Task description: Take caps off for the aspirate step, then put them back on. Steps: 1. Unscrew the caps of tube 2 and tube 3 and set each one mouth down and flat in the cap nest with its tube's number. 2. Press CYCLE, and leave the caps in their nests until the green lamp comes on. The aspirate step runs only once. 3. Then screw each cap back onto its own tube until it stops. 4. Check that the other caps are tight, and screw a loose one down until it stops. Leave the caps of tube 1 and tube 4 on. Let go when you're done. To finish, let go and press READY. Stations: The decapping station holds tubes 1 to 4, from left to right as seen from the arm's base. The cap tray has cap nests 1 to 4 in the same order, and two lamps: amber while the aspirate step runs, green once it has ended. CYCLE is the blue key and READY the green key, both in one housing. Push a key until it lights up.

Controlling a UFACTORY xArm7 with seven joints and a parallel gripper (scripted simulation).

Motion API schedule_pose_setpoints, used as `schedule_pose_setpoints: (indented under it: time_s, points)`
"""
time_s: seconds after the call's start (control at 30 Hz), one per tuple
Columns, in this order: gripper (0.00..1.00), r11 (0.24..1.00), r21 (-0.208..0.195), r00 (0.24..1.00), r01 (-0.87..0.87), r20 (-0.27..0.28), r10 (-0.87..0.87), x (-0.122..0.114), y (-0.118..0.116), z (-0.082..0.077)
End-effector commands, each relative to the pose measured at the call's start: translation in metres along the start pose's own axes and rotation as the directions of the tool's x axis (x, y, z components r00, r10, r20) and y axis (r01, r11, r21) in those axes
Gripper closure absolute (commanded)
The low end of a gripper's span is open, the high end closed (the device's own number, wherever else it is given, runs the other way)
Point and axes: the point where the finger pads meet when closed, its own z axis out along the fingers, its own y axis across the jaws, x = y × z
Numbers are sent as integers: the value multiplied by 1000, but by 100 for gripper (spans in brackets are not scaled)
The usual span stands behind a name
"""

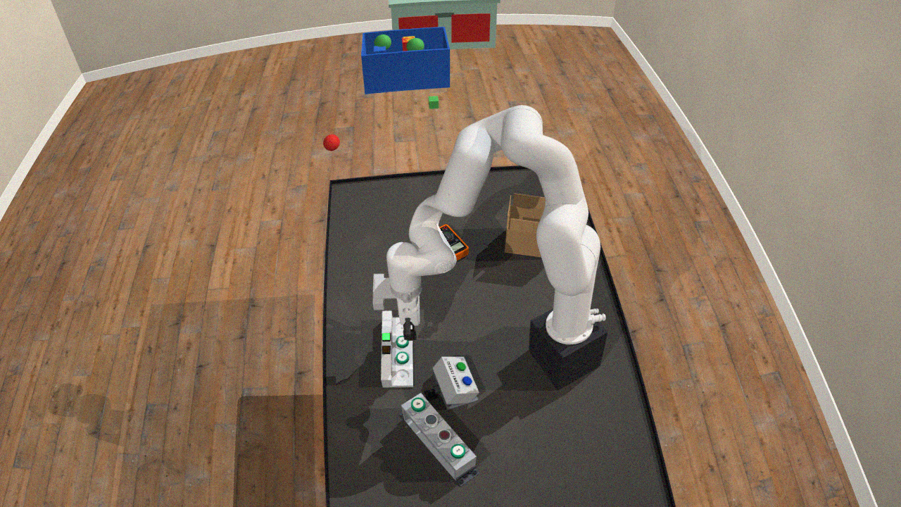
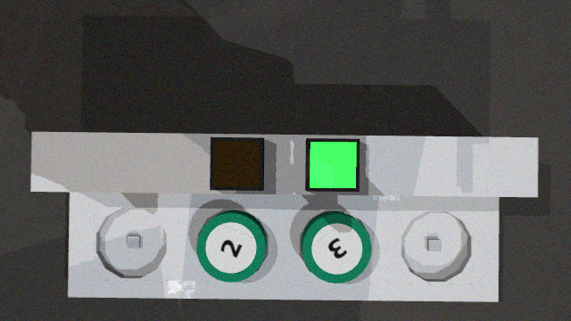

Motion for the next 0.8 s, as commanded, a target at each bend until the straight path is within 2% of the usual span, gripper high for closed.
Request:
schedule_pose_setpoints:
  time_s: [0.0, 0.33, 0.37, 0.77]
  points:
    - [0, 1000, 0, 1000, 0, -4, 0, 2, 0, -1]
    - [0, 1000, 0, 1000, 0, -4, 0, 2, 0, -1]
    - [54, 1000, 0, 1000, 0, -4, 0, 4, -5, -7]
    - [54, 1000, 0, 1000, 0, -4, 0, 28, -59, -73]
